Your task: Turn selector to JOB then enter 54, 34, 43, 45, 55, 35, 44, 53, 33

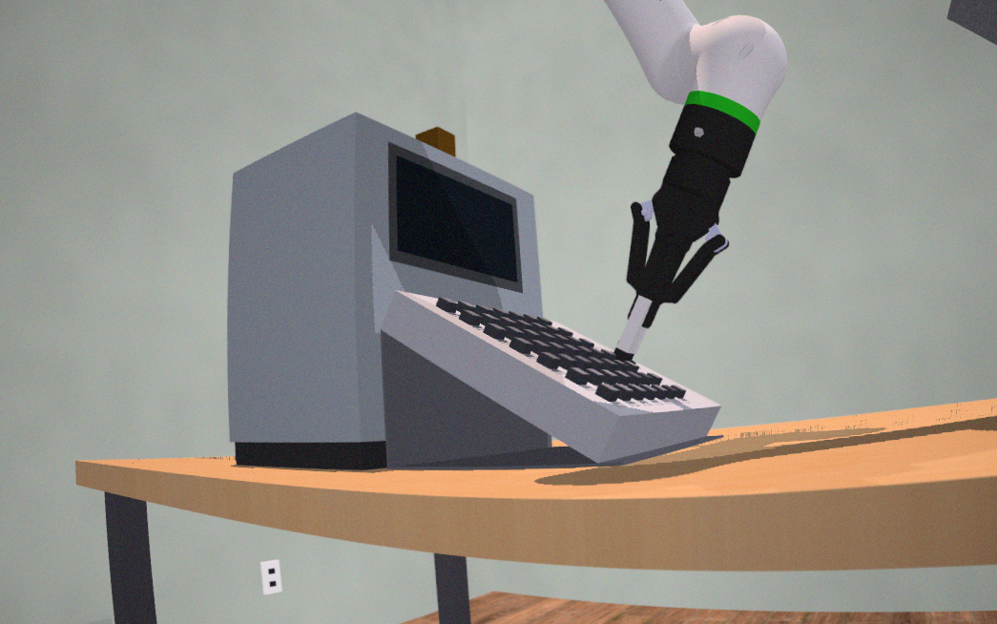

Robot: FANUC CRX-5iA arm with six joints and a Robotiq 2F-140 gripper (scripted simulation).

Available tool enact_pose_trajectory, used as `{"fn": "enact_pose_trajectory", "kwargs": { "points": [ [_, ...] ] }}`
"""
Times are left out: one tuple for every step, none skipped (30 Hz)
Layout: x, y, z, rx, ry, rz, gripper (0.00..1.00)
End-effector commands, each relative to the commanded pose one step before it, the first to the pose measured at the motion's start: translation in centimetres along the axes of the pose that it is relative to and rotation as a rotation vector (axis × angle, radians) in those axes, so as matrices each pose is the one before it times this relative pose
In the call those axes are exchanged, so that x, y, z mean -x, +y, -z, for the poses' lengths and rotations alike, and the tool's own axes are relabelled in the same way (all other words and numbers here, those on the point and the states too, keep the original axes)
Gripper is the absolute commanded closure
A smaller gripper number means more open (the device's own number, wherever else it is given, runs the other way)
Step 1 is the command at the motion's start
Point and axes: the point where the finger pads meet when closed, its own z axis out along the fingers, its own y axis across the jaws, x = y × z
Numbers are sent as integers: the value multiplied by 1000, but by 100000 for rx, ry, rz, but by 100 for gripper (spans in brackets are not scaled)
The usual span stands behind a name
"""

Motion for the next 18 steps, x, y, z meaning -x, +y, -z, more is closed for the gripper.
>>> {"fn": "enact_pose_trajectory", "kwargs": {
  "points": [
    [12,-9,-392,-17,-15,-6,100],
    [0,0,-111,0,0,0,100],
    [0,0,-89,0,0,0,100],
    [0,0,-66,0,0,0,100],
    [0,0,-44,0,0,0,100],
    [0,0,-25,0,0,0,100],
    [0,0,-10,0,0,0,100],
    [0,0,-2,0,0,0,100],
    [0,0,0,0,0,0,100],
    [0,0,0,0,0,0,100],
    [0,0,0,0,0,0,100],
    [0,0,0,0,0,0,100],
    [0,0,0,0,0,0,100],
    [0,0,0,0,0,0,100],
    [0,0,0,0,0,0,100],
    [0,0,0,0,0,0,100],
    [0,0,0,0,0,0,100],
    [0,0,0,0,0,0,100]
  ]
}}
